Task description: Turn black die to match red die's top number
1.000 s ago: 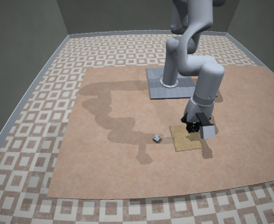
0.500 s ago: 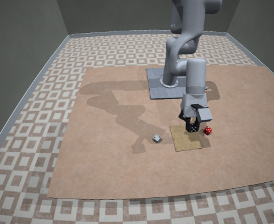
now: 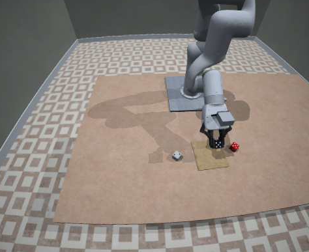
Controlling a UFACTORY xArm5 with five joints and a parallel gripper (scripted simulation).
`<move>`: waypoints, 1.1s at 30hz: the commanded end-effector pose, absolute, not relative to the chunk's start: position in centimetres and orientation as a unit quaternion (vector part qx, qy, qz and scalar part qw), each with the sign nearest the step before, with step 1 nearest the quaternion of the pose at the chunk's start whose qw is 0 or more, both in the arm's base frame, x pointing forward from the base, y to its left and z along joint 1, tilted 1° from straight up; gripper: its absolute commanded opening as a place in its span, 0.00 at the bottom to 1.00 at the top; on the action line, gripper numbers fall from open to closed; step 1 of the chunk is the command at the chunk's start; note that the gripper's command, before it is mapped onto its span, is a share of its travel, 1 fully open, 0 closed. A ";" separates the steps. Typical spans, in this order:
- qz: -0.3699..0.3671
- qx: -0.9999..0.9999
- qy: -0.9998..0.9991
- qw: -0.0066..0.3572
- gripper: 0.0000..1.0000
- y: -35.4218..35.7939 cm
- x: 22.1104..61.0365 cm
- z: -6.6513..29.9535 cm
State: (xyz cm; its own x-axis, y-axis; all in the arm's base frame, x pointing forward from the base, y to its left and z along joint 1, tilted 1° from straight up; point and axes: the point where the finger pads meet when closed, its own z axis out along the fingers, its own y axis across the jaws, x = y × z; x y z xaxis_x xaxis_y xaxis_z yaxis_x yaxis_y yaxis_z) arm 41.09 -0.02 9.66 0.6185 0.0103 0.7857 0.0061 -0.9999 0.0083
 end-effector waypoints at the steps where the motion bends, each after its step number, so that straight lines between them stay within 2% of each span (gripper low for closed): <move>1: 0.462 0.887 0.005 0.003 0.27 0.0 41.3 9.7; 14: 0.462 0.887 0.004 0.003 0.27 -0.1 41.3 9.1; 33: 0.461 0.887 0.004 0.003 0.27 -0.1 41.3 4.0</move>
